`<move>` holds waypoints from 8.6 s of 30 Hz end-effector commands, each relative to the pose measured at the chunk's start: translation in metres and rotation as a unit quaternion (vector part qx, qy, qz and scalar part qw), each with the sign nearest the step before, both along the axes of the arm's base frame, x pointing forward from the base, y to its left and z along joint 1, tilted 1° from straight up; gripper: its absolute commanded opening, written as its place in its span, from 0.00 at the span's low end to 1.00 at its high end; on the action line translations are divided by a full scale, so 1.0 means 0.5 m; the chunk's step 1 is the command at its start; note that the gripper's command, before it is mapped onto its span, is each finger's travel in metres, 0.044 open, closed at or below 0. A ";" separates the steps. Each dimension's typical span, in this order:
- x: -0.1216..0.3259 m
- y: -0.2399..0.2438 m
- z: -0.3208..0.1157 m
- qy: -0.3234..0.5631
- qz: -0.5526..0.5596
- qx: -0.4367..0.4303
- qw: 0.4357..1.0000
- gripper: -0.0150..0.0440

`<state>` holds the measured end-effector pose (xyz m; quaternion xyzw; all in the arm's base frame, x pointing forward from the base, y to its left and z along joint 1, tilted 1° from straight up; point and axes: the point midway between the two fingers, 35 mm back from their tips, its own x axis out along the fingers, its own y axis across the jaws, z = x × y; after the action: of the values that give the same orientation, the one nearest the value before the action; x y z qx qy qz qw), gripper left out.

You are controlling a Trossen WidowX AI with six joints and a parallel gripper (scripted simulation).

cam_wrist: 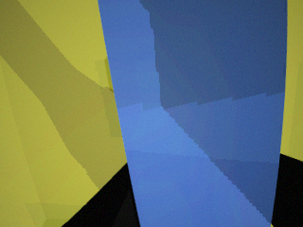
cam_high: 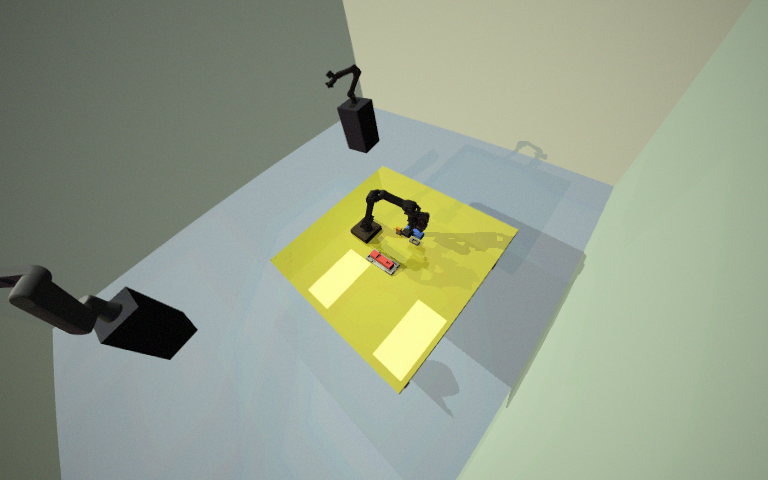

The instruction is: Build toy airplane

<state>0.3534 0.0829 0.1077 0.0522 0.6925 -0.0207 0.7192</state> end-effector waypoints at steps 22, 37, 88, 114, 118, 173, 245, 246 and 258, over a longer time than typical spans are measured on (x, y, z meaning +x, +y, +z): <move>-0.022 -0.073 0.074 0.007 0.066 -0.012 0.998 0.25; -0.043 -0.157 0.061 -0.003 0.188 -0.023 0.982 0.25; -0.211 -0.433 -0.004 -0.002 0.583 -0.032 0.812 0.25; -0.286 -0.489 -0.027 -0.003 0.691 -0.031 0.722 0.58; -0.286 -0.489 -0.027 -0.003 0.691 -0.031 0.722 0.58; -0.286 -0.490 -0.103 -0.005 0.690 -0.028 0.724 0.55; -0.210 -0.308 0.067 0.014 0.009 -0.017 1.000 1.00; -0.207 -0.282 0.067 0.013 0.009 -0.017 1.000 1.00; -0.258 -0.012 0.068 0.015 0.008 -0.009 1.000 1.00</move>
<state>0.2387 0.0458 0.1417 0.0357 0.7016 -0.0255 0.7112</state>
